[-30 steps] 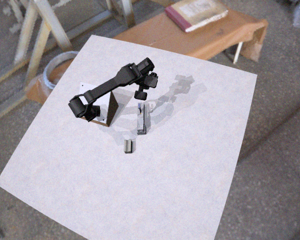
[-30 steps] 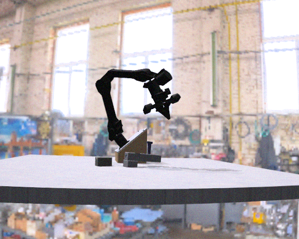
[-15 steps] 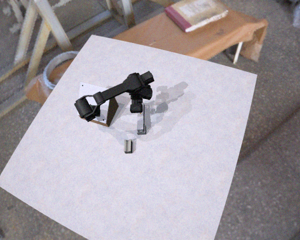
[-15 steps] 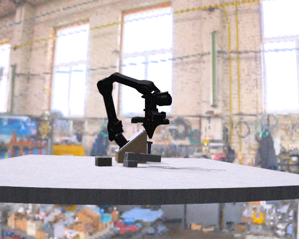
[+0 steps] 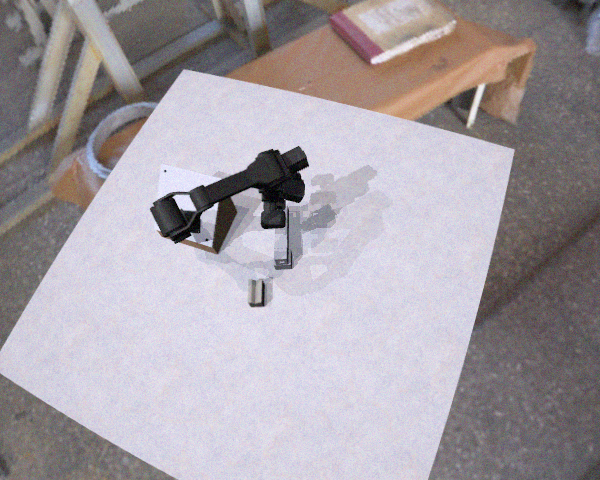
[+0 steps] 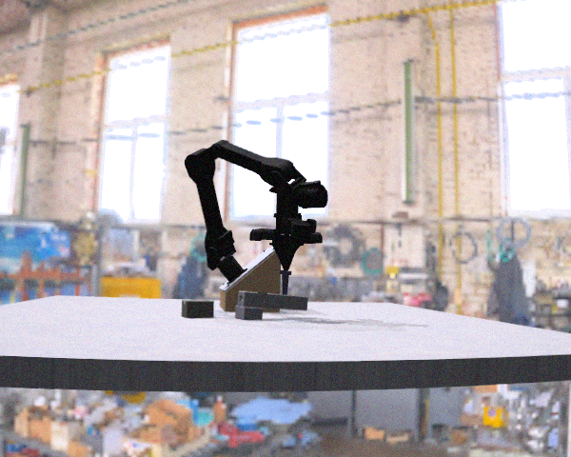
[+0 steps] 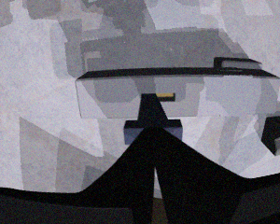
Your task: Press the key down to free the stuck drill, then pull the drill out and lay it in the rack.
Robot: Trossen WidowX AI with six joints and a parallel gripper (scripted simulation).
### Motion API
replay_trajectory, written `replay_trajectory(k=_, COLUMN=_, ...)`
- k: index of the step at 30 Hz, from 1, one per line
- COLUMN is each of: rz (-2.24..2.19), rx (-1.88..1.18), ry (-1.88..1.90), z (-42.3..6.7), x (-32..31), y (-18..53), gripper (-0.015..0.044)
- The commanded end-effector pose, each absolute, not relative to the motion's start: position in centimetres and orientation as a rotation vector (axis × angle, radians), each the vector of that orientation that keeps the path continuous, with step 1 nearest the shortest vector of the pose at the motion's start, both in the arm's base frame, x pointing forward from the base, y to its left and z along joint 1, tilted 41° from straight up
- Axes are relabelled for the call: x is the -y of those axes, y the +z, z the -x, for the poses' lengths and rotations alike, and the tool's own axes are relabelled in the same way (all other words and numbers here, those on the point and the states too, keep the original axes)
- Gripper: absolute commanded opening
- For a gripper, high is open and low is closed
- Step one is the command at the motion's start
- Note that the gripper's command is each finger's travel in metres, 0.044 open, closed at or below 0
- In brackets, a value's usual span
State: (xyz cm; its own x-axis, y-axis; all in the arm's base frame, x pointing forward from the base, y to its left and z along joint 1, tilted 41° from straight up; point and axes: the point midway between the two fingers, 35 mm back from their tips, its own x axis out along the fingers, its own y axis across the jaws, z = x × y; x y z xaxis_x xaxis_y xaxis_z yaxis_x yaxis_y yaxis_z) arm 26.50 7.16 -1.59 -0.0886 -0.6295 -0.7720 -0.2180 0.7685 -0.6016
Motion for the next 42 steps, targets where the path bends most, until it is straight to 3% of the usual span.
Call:
replay_trajectory(k=1, rz=0.69, rx=-1.663, ry=-0.392, z=-26.32, x=-6.88, y=-1.79, gripper=0.0)
replay_trajectory(k=42, rz=0.69, rx=-1.663, ry=-0.392, z=-26.07, x=-5.93, y=-2.62, gripper=0.0)
